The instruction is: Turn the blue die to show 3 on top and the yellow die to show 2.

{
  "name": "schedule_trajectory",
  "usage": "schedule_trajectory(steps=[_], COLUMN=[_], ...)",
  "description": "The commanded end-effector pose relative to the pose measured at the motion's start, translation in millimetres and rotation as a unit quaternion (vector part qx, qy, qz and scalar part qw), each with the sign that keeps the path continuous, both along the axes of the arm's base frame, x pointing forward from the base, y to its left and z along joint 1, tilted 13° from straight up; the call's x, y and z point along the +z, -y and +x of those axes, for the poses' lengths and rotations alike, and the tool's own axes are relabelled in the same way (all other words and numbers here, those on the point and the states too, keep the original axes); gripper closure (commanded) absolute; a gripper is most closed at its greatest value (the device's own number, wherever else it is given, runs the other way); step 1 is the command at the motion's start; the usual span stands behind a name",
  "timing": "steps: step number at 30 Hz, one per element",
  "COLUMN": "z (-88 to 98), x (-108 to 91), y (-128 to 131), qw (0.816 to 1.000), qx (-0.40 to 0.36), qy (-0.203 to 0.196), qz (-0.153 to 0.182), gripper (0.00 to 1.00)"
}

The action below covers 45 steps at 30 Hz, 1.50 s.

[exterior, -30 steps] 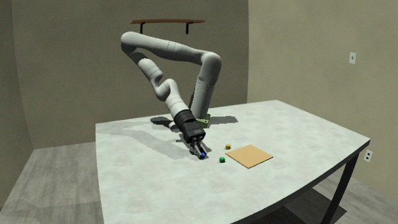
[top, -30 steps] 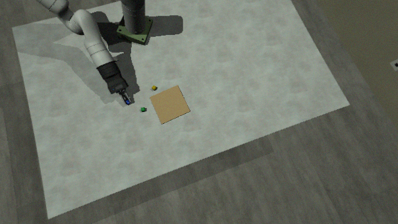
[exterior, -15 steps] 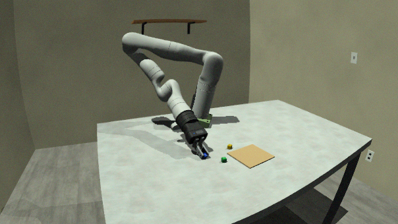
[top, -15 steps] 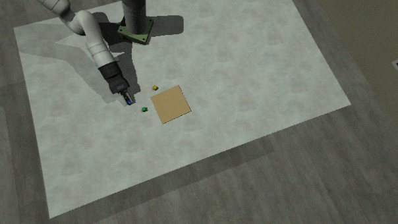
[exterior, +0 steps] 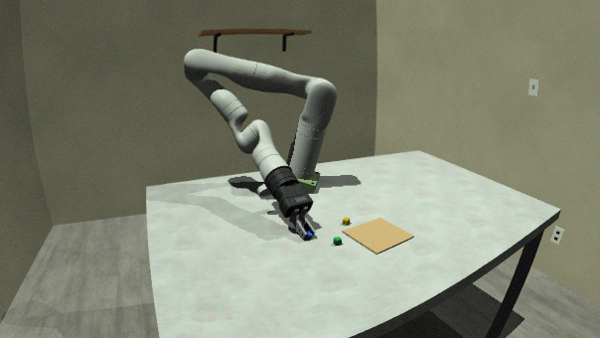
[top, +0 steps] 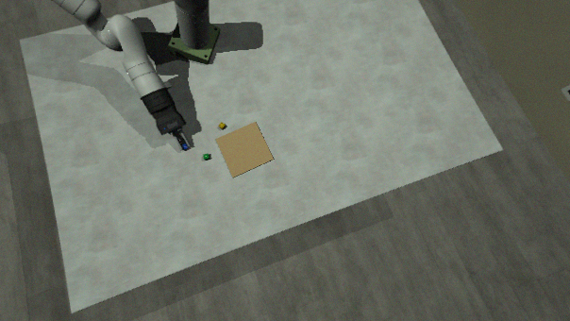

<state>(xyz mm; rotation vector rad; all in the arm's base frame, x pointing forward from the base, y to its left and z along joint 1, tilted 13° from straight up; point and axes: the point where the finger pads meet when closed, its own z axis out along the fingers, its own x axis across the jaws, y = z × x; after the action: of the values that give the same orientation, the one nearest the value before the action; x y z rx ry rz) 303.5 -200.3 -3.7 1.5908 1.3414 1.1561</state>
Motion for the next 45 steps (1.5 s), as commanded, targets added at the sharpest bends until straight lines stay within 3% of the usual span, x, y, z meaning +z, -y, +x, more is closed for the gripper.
schedule_trajectory(steps=[1,14,15,20,24,28,29,45], z=[0.0,0.0,0.0,0.0,0.0,0.0,0.0,0.0], x=[0.5,0.5,0.5,0.5,0.5,0.5,0.5,0.5], y=[0.3,0.3,0.3,0.3,0.3,0.3,0.3,0.3], qw=[1.0,1.0,1.0,1.0,1.0,1.0,1.0,1.0], qx=[0.0,0.0,0.0,0.0,0.0,0.0,0.0,0.0], qy=[0.0,0.0,0.0,0.0,0.0,0.0,0.0,0.0], qz=[-0.001,-0.001,-0.001,-0.001,-0.001,-0.001,-0.001,-0.001], gripper=[0.66,0.66,0.6,0.54,0.42,0.42,0.36,0.36])
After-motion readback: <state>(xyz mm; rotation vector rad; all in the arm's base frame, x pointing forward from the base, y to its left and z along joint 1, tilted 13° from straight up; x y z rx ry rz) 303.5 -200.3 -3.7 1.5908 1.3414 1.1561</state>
